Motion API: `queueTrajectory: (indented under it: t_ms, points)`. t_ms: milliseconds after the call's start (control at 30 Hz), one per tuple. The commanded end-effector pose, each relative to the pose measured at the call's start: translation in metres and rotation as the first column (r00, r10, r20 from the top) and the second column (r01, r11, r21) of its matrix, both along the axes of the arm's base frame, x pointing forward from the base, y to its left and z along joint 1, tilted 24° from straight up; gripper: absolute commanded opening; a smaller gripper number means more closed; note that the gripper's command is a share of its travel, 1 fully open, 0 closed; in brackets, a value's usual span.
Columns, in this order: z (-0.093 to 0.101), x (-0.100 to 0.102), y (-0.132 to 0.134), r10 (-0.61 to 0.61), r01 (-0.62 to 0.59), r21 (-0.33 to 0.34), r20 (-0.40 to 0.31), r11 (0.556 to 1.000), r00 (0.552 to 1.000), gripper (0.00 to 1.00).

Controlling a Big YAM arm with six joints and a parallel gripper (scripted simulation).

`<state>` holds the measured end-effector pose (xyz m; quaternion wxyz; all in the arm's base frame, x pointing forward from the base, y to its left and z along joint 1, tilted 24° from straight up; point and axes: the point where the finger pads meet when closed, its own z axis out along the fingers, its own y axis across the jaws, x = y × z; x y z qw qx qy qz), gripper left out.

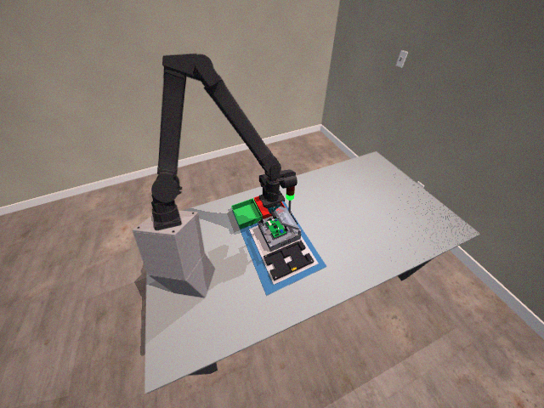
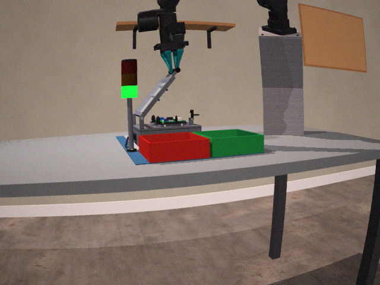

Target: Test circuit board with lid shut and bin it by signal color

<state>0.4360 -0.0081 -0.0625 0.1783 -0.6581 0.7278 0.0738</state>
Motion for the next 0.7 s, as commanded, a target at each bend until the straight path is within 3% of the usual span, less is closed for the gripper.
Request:
queueTrajectory:
  t_ms: [0,333,667]
  points:
    - [0.0554,0.0598,-0.0270,-0.047,0.051,-0.019,0.165,0.999,0.985,0.00]
    - [0.0564,0.0572,-0.0270,-0.048,0.051,-0.015,0.142,0.999,0.989,0.00]
    - [0.0579,0.0625,-0.0281,-0.048,0.051,-0.019,0.166,0.999,0.985,0.00]
